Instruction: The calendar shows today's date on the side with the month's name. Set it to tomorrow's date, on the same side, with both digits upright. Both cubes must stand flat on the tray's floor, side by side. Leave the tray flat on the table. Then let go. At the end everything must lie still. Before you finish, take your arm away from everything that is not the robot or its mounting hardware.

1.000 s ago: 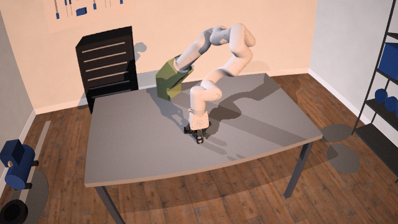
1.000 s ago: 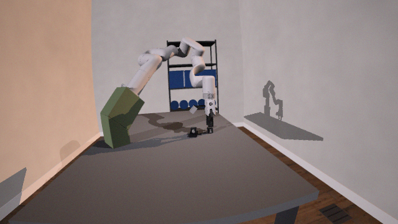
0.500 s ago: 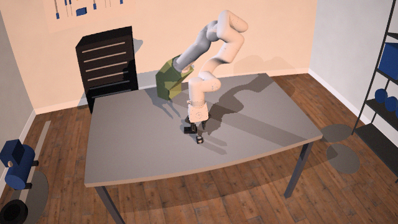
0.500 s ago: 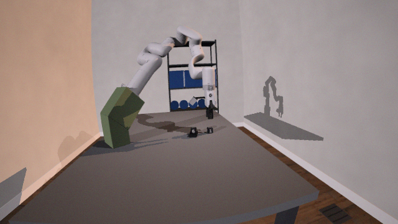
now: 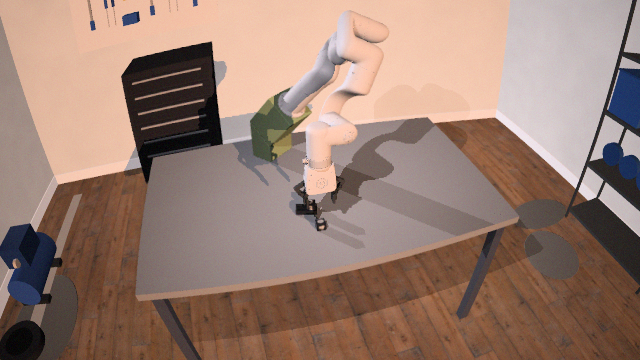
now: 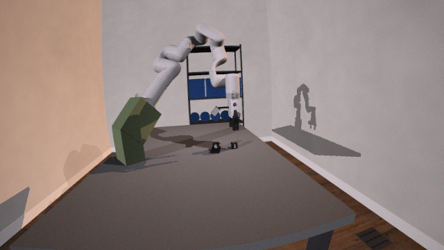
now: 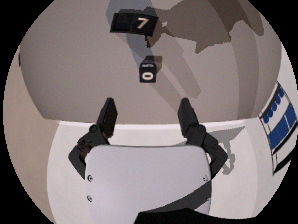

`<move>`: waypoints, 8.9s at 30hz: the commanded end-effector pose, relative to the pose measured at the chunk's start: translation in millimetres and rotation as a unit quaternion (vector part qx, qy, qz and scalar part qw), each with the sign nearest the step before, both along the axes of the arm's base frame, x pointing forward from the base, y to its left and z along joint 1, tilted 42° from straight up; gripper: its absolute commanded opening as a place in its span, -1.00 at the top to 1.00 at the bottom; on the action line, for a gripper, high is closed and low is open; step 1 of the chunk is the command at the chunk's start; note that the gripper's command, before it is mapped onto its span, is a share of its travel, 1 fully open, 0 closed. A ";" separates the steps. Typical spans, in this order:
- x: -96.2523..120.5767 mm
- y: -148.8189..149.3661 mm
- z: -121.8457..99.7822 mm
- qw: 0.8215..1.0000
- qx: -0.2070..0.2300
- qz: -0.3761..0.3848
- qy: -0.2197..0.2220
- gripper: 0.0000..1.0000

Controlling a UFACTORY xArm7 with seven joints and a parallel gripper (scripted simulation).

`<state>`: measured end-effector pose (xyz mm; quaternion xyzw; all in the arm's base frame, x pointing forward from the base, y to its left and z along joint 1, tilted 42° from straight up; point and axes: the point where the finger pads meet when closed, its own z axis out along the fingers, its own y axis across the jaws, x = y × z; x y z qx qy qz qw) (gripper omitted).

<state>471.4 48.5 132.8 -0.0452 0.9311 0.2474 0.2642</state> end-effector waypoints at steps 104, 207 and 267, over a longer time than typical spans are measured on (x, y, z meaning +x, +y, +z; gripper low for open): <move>65.4 -65.9 -11.0 0.500 0.407 -0.640 0.418 -1.00; 102.5 -28.3 -68.9 0.500 0.407 -0.640 0.418 -1.00; 74.0 -56.8 -24.2 0.502 0.407 -0.640 0.417 -1.00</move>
